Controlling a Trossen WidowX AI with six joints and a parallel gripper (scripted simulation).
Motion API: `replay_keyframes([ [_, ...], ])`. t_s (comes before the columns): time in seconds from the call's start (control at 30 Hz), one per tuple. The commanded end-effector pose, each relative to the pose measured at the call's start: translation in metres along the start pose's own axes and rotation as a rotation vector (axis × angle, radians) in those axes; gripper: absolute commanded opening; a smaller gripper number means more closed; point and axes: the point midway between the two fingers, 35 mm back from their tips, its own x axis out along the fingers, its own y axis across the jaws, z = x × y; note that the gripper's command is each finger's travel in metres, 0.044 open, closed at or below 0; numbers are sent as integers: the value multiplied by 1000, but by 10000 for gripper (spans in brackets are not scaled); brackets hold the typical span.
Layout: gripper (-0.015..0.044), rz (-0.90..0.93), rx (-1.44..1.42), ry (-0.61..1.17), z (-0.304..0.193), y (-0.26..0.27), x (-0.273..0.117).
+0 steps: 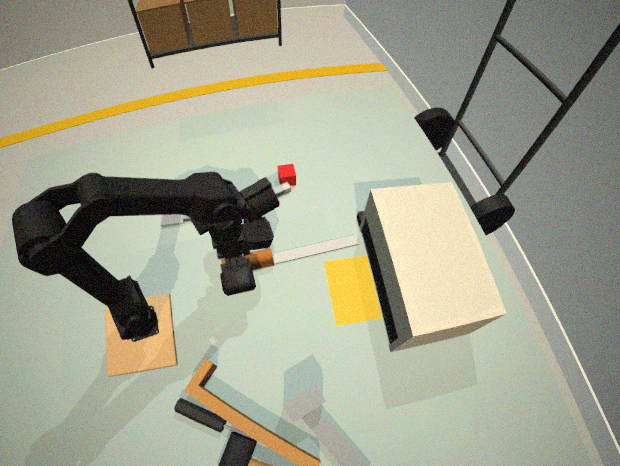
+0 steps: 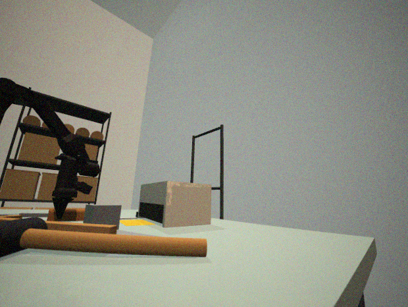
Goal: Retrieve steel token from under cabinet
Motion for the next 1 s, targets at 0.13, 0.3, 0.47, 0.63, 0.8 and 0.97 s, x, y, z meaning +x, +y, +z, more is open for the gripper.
replay_keyframes([
  [0.13, 0, 4, -72, -2, 0, 1, -1],
  [0.3, 0, 4, -112, -2, 0, 1, -1],
  [0.47, 0, 4, -152, -2, 0, 1, -1],
  [0.63, 0, 4, -192, -2, 0, 1, -1],
  [0.8, 0, 4, -232, -2, 0, 1, -1],
  [0.97, 0, 4, -273, -2, 0, 1, -1],
])
